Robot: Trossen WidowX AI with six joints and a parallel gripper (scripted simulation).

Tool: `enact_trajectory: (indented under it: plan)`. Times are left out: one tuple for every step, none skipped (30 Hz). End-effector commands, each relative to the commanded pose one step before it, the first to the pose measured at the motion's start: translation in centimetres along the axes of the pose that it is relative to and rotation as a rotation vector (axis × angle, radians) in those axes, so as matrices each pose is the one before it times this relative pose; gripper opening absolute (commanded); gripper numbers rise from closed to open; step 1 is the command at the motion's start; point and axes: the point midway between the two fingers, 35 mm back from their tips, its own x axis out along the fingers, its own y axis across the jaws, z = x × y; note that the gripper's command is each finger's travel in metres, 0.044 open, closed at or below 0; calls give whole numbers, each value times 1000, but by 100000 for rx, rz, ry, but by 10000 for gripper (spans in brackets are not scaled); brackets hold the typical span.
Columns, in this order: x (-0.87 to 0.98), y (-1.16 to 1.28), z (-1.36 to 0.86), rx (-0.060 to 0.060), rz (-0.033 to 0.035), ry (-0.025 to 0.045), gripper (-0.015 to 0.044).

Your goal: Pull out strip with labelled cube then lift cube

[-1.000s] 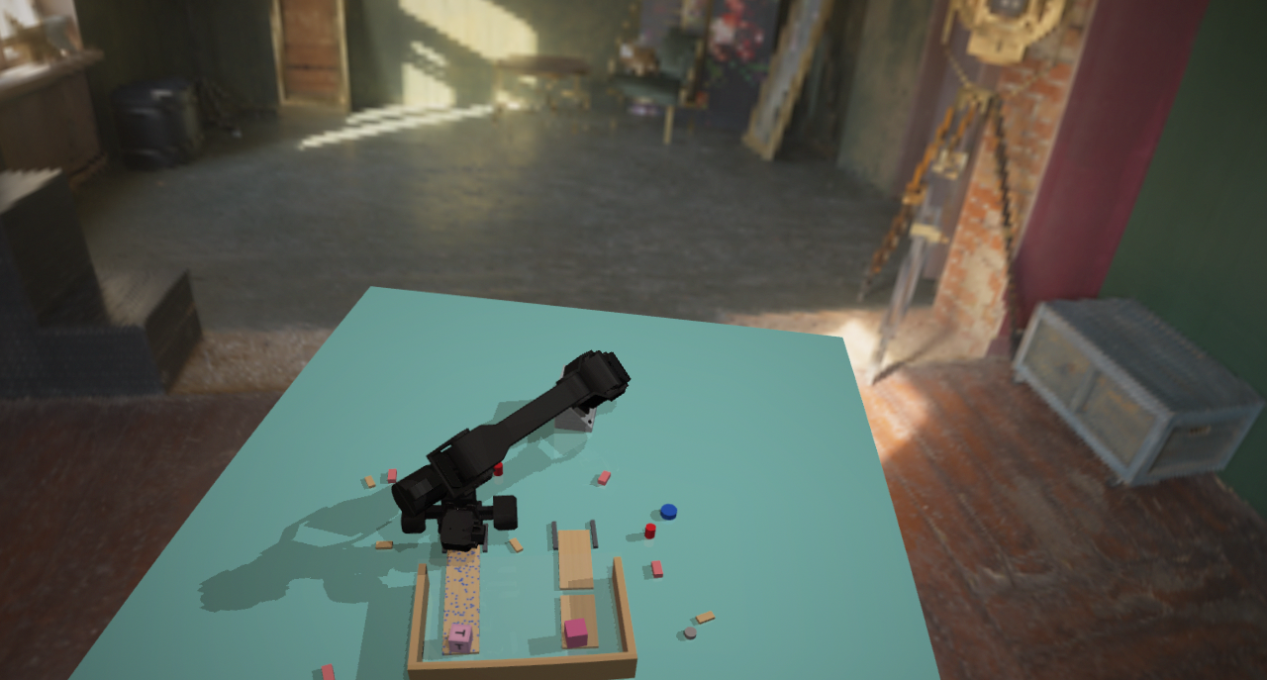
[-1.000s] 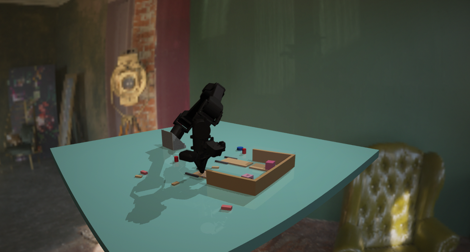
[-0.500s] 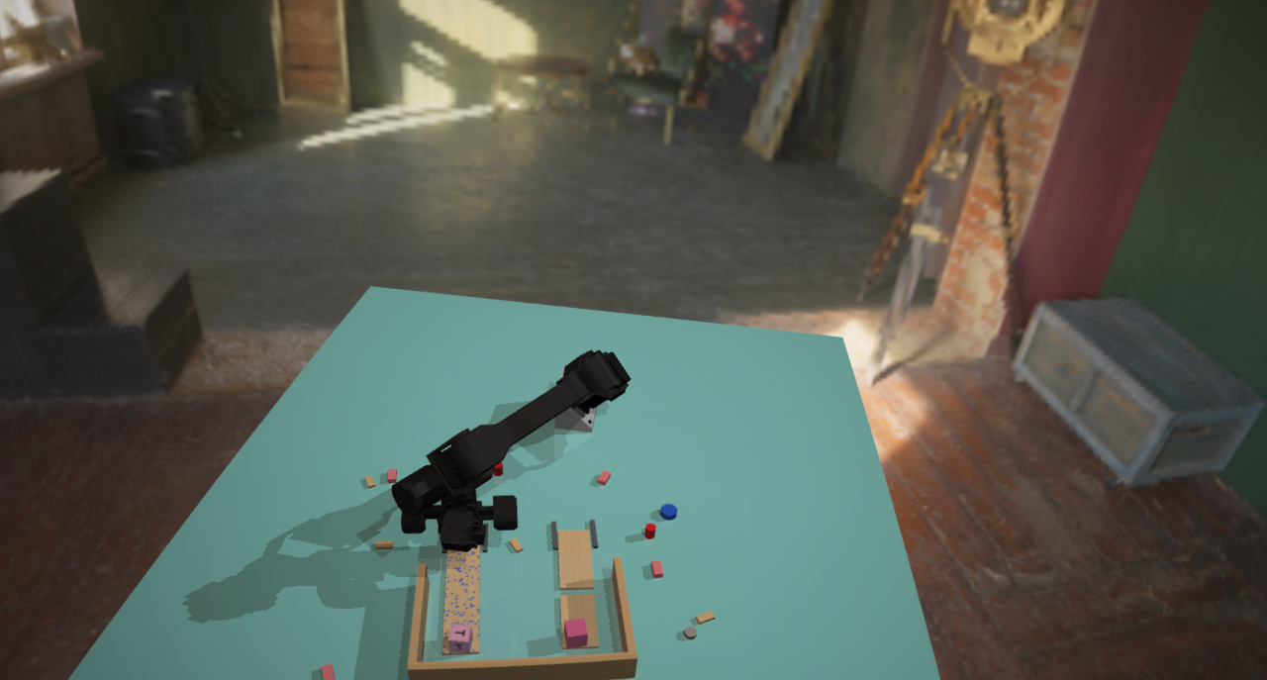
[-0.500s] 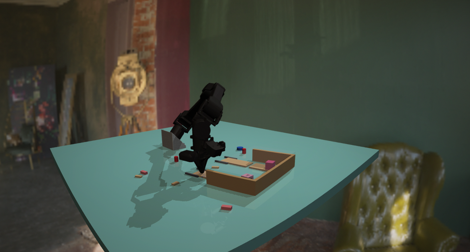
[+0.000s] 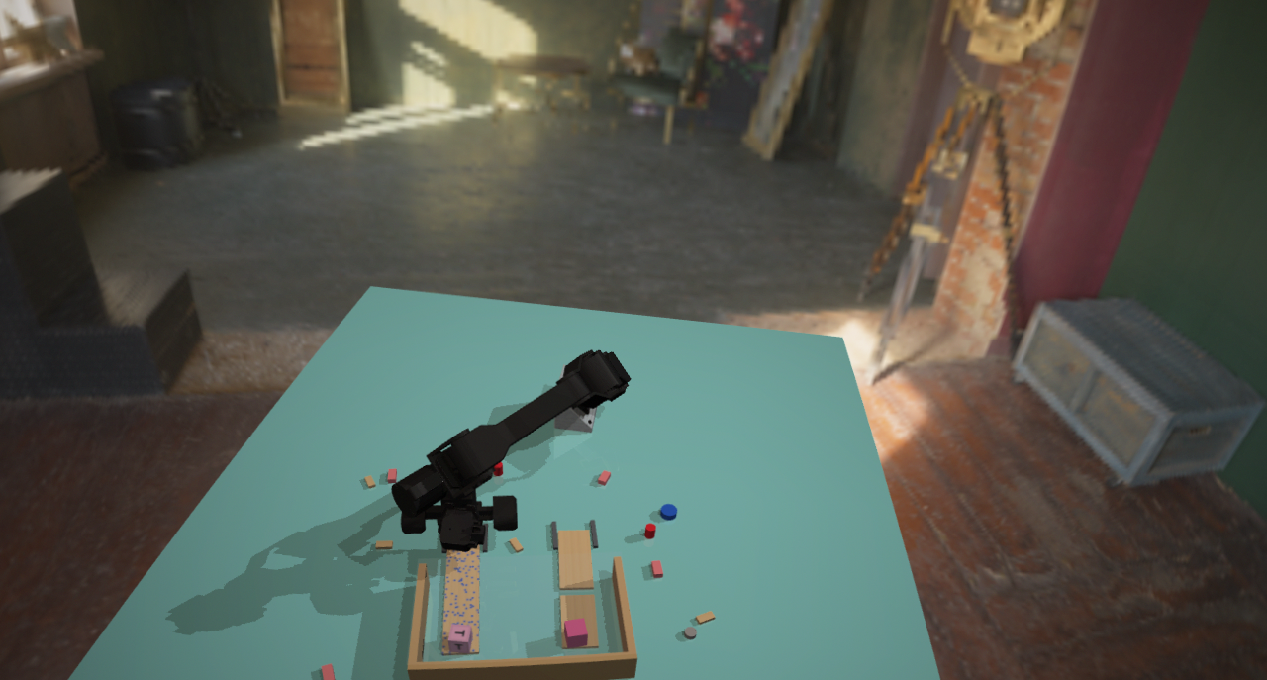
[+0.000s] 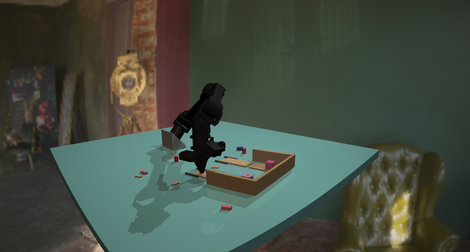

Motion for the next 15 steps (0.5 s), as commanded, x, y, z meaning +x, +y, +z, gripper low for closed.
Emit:
enact_trajectory:
  plan:
    - [249, 61, 113, 100, 206, -23, 0]
    - [12, -3, 3, 0, 0, 0, 0]
    - [8, -2, 2, 0, 0, 0, 0]
    - [12, -4, 4, 0, 0, 0, 0]
    - [8, -2, 3, 0, 0, 0, 0]
    - [12, -3, 4, 0, 0, 0, 0]
    - [8, -2, 2, 0, 0, 0, 0]
    - [12, -3, 4, 0, 0, 0, 0]
    - [8, -2, 3, 0, 0, 0, 0]
    - [12, -5, 5, 0, 0, 0, 0]
    - [8, -3, 4, 0, 0, 0, 0]
    - [12, -3, 4, 0, 0, 0, 0]
    - [8, -2, 3, 0, 0, 0, 0]
    - [12, -2, 3, 0, 0, 0, 0]
    - [8, -2, 2, 0, 0, 0, 0]
